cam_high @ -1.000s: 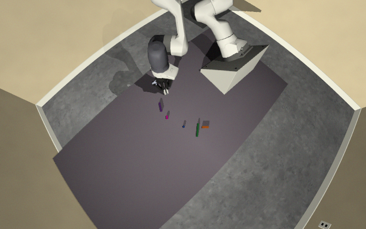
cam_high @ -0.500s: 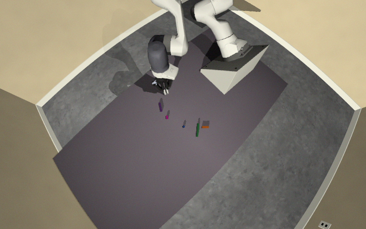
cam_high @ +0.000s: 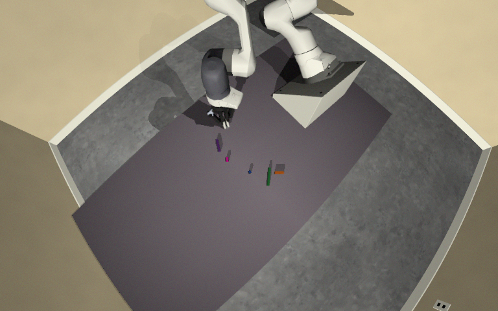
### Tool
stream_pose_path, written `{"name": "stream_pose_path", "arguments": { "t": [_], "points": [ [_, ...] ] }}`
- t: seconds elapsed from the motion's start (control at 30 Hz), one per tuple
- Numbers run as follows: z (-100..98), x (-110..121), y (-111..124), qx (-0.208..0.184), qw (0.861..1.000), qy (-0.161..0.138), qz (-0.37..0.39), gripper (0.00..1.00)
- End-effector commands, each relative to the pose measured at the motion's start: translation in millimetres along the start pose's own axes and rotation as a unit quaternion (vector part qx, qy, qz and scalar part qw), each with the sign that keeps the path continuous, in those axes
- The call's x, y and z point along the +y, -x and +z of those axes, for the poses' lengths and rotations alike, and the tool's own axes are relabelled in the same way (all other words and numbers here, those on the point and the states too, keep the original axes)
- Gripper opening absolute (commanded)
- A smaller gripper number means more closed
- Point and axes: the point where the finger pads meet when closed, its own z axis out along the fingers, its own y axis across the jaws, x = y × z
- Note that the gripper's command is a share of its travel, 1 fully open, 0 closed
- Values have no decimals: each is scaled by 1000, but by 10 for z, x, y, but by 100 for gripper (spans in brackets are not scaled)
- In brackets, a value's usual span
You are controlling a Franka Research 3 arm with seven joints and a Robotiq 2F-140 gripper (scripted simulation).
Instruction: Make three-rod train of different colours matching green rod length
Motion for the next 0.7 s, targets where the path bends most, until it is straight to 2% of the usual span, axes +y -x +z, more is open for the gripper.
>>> {"name": "stream_pose_path", "arguments": {
  "t": [0.0, 0.67],
  "points": [
    [22, 7, -21, 2, 1000, 2, -4, 3],
    [54, 7, -22, 2, 1000, 2, -4, 3]
  ]
}}
